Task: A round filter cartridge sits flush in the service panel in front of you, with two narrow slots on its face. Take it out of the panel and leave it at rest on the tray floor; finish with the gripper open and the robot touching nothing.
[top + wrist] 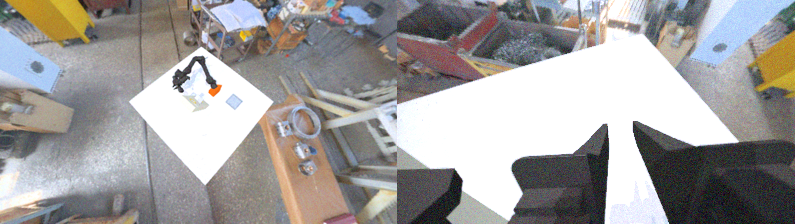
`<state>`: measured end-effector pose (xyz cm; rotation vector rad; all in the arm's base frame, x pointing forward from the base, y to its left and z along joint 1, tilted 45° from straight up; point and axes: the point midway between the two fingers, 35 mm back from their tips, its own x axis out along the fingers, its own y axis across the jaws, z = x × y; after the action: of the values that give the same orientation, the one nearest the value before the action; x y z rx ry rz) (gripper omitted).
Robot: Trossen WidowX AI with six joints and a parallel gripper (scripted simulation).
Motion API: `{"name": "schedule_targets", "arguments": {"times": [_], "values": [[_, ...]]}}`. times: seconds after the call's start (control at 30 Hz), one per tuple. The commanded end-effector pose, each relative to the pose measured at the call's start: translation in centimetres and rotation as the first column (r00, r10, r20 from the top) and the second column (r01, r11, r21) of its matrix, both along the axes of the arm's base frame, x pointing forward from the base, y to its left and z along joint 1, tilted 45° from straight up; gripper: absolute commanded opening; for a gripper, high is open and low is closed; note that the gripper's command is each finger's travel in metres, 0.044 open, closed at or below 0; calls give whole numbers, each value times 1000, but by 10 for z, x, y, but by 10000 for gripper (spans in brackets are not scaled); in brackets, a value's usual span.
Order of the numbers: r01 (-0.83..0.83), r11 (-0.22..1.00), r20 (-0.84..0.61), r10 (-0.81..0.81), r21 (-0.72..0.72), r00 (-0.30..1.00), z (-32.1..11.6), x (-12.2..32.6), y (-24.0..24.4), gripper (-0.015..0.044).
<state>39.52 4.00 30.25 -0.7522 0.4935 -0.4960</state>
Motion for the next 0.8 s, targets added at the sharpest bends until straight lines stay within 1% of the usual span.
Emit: {"name": "schedule_targets", "arguments": {"times": [0.0,0.13,0.23,0.3,0.43,0.53,0.77], "values": [[-115,993,-33,116,28,993,-17,-16,44,110],[-250,966,-79,254,57,964,-39,-43,96,110],[-315,947,-112,321,64,941,-55,-62,121,110],[-341,939,-153,343,43,927,-72,-73,134,110],[-415,909,-263,391,-39,882,-118,-110,161,110],[-459,884,-314,412,-92,856,-140,-131,171,110],[-462,882,-317,413,-95,854,-142,-131,171,110]]}}
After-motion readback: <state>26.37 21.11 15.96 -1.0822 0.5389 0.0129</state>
